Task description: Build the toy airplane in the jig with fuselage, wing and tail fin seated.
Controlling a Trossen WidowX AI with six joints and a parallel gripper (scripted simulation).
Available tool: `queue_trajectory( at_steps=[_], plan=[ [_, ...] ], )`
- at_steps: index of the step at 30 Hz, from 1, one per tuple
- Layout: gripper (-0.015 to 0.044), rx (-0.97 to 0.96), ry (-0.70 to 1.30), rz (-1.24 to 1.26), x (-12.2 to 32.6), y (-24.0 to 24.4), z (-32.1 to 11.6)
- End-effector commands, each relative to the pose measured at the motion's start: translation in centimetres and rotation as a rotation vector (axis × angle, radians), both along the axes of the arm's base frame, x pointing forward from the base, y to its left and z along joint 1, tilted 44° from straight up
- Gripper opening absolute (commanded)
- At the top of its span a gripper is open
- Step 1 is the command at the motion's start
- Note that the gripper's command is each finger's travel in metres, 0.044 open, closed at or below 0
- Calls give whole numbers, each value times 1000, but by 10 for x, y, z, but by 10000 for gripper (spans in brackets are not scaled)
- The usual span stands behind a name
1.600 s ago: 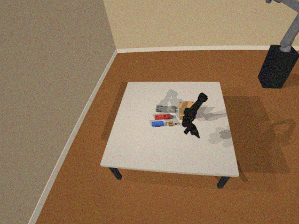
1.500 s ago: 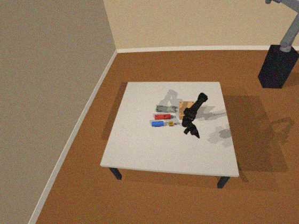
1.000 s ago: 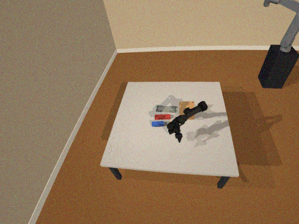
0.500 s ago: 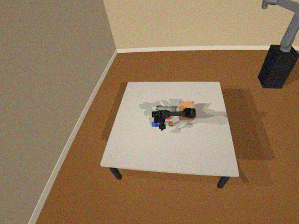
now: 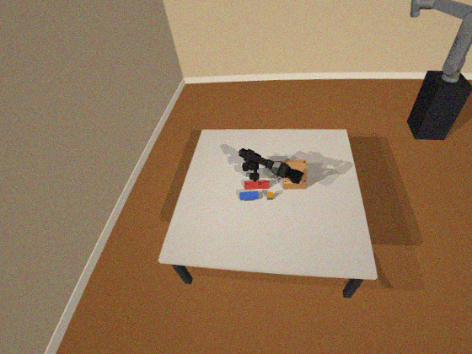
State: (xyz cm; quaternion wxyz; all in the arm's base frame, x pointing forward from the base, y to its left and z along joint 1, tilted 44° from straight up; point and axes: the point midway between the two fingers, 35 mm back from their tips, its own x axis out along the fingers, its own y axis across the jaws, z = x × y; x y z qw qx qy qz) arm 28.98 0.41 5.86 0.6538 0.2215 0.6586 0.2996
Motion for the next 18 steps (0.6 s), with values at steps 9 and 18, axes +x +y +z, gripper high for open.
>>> queue_trajectory(
  at_steps=[9, 18],
  plan=[
    [440, 5, 5, 29, -8, 27, -46],
    [440, 6, 5, 29, -9, 37, -57]
  ],
)
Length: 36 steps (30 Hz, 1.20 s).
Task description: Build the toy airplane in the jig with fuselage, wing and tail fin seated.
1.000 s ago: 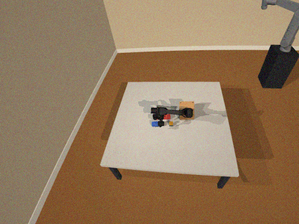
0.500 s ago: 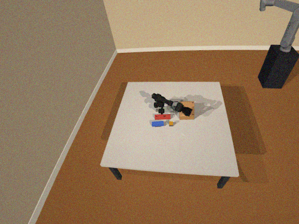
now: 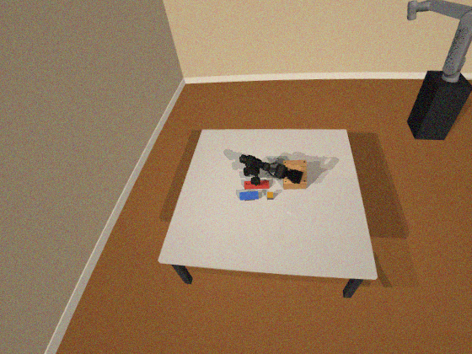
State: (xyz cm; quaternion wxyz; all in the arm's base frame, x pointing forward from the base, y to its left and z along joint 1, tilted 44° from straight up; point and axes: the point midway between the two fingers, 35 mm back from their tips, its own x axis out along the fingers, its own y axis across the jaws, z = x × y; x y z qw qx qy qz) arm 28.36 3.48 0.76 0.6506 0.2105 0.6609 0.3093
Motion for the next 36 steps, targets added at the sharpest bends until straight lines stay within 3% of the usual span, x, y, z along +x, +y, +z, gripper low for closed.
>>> queue_trajectory(
  at_steps=[1, 34, 36],
  plan=[
    [440, 7, 9, -1, -3, 7, -6],
    [440, 9, 9, -1, -6, 40, -40],
    [387, 9, 9, -1, -6, 40, -40]
  ],
)
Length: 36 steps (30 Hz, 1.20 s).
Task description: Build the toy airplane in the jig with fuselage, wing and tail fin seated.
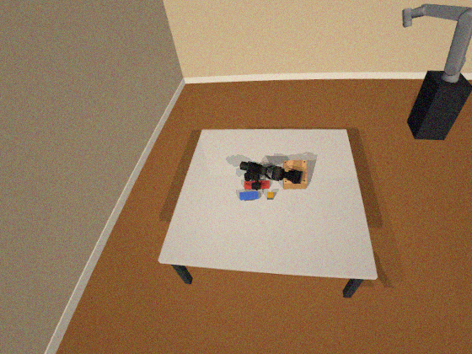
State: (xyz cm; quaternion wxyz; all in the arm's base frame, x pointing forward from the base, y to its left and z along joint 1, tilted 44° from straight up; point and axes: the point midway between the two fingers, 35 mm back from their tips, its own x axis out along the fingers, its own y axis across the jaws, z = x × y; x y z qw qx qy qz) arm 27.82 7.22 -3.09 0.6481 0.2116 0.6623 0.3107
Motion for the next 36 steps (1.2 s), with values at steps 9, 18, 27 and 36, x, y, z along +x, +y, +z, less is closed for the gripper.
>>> queue_trajectory(
  at_steps=[9, 18, 27, 36],
  plan=[
    [171, 6, 4, -3, -1, 2, -2],
    [52, 5, 3, -4, 0, 1, -1],
    [0, -2, 2, -5, 7, -18, 16],
    [0, -6, 2, -6, 11, -37, 34]
  ],
)
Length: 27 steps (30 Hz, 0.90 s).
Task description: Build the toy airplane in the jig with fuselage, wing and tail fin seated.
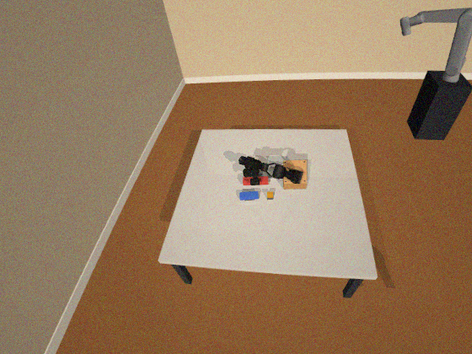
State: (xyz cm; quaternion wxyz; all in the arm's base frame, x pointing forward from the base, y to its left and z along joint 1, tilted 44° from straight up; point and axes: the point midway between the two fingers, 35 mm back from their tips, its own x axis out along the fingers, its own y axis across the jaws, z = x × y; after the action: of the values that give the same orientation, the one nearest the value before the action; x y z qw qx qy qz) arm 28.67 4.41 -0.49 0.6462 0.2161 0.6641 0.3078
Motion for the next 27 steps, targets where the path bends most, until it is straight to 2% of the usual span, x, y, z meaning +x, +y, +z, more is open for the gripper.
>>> queue_trajectory(
  at_steps=[1, 27],
  plan=[
    [0, -7, -7, 2, 3, -11, 10],
    [0, -1, -4, 4, 0, -60, 66]
  ],
)
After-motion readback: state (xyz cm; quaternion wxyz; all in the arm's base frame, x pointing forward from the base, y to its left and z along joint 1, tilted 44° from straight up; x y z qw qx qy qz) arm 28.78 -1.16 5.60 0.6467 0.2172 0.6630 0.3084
